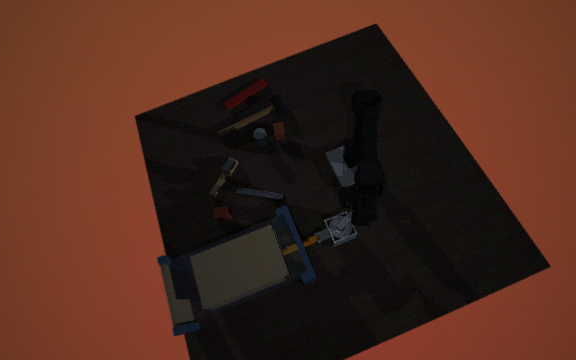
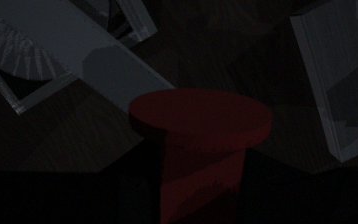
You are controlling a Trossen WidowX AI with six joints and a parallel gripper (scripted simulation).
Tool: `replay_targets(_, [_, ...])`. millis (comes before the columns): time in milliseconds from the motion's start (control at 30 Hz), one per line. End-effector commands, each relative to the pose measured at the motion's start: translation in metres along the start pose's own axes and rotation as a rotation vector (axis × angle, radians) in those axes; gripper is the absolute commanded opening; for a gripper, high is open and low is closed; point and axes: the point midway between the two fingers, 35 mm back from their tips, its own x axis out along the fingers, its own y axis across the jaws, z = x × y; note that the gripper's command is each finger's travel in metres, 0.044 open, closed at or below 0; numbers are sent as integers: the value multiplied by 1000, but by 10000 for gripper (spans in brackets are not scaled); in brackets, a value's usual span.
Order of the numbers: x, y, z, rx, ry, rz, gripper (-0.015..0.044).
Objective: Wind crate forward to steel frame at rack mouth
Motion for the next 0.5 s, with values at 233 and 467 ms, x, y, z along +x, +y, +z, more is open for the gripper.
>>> replay_targets(233, [2, -13, 23, 19, -26, -21, 0])
replay_targets(467, [1, -17, 34, 19, -27, -22, 0])
